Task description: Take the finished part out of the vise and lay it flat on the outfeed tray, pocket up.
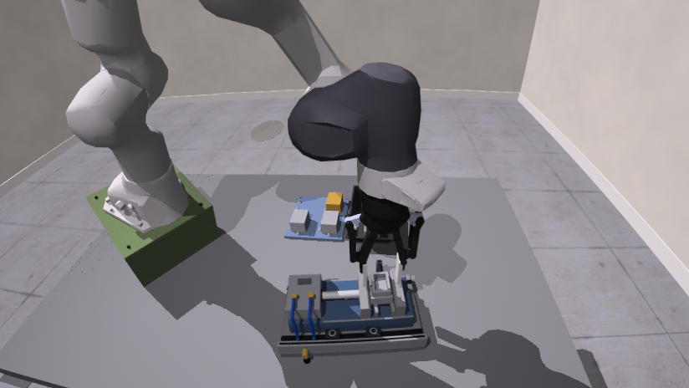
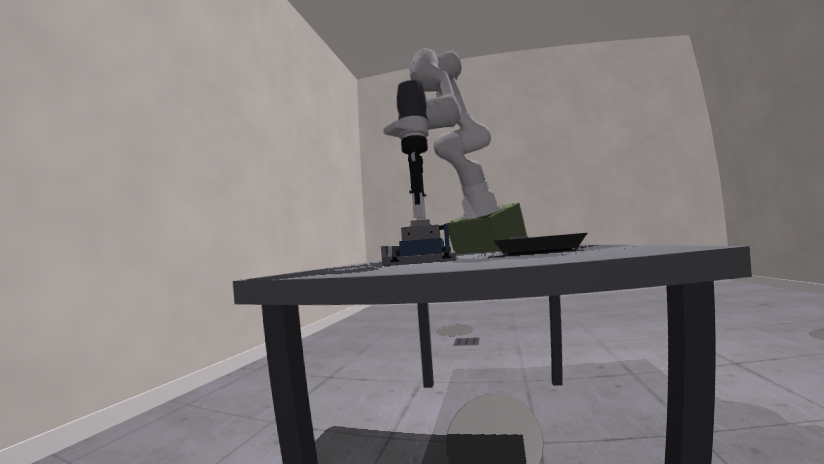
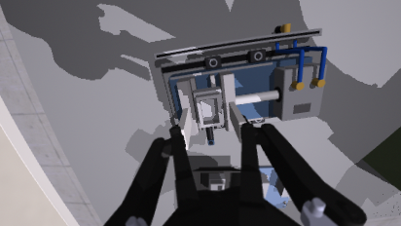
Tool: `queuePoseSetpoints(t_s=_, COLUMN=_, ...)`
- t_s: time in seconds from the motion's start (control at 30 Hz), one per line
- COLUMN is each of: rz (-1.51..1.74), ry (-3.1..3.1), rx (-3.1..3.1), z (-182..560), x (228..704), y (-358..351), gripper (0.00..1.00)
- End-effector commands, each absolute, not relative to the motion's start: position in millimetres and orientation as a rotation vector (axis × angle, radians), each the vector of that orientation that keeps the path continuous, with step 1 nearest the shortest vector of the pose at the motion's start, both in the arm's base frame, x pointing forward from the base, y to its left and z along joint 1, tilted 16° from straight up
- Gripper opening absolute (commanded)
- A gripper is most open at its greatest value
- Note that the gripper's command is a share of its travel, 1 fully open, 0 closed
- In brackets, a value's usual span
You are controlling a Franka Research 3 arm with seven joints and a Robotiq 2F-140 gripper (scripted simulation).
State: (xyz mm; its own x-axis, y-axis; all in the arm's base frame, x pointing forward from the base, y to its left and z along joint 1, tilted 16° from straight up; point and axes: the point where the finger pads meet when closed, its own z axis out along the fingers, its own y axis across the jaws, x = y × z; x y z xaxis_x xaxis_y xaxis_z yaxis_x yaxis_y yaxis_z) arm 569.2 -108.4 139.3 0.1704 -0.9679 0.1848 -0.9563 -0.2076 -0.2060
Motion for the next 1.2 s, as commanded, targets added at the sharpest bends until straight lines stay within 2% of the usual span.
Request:
queuePoseSetpoints(t_s=0.0, rz=-0.428, ry=1.947, rx=-2.374, z=137, x=569, y=-110, gripper=0.40)
queuePoseSetpoints(t_s=1.17, rz=-0.428, ry=1.947, rx=-2.374, z=126, x=572, y=-111, gripper=0.40)
